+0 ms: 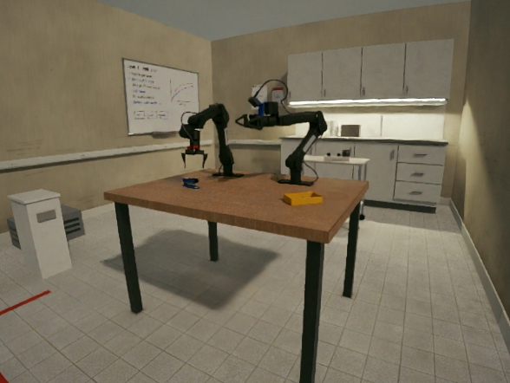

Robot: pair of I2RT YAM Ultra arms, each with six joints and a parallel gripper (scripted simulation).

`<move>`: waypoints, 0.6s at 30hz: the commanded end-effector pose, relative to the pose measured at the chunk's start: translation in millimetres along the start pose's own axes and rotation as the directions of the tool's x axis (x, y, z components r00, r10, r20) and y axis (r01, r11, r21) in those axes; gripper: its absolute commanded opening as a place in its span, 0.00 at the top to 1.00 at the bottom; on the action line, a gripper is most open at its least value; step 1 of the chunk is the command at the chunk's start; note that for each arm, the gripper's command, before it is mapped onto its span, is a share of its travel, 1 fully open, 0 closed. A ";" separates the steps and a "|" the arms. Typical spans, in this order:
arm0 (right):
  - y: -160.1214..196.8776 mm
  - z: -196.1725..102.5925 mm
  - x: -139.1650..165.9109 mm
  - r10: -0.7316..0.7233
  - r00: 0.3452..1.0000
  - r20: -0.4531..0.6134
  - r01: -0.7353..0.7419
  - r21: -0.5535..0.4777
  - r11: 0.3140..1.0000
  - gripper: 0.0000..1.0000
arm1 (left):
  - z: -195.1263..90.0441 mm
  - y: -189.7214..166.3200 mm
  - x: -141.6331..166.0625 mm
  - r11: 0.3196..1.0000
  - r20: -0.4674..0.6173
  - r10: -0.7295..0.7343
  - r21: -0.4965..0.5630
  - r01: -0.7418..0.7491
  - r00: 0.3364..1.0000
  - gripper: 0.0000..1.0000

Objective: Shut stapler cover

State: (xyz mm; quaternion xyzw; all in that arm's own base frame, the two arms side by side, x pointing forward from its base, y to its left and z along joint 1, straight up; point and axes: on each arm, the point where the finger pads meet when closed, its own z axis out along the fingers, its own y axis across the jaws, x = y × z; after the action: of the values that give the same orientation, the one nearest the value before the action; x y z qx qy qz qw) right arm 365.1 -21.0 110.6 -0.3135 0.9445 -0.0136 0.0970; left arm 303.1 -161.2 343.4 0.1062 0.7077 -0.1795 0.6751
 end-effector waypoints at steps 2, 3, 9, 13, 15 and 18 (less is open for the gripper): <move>-9.0 -12.4 -0.6 0.190 0.975 0.118 -0.201 0.092 0.975 0.00 | 12.6 31.0 -23.9 0.997 0.000 0.050 -0.056 -0.050 0.999 0.00; -8.1 -14.5 2.5 0.221 0.966 0.132 -0.235 0.098 0.967 0.00 | 14.7 43.9 -30.1 0.995 0.003 0.057 -0.088 -0.057 0.998 0.00; -0.5 -23.8 17.2 0.344 0.919 0.193 -0.370 0.118 0.921 0.00 | 16.5 115.8 -62.4 0.961 0.014 0.095 -0.261 -0.088 0.995 0.00; 2.3 -26.3 22.9 0.370 0.906 0.207 -0.399 0.123 0.909 0.00 | 12.4 146.5 -75.7 0.938 0.017 0.109 -0.332 -0.098 0.994 0.00; 3.3 -26.6 24.1 0.369 0.906 0.207 -0.398 0.123 0.909 0.00 | 10.8 154.9 -79.3 0.931 0.017 0.113 -0.352 -0.100 0.993 0.00; 6.0 -26.0 27.2 0.363 0.912 0.193 -0.389 0.120 0.913 0.00 | 8.7 164.5 -83.5 0.922 0.019 0.117 -0.374 -0.101 0.993 0.00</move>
State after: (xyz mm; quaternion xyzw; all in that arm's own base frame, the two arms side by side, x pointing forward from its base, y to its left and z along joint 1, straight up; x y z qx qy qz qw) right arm 332.9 -29.5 123.3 -0.1321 0.9742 -0.0329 0.1800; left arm 379.3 -11.4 396.7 0.0040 0.7110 -0.0108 0.7031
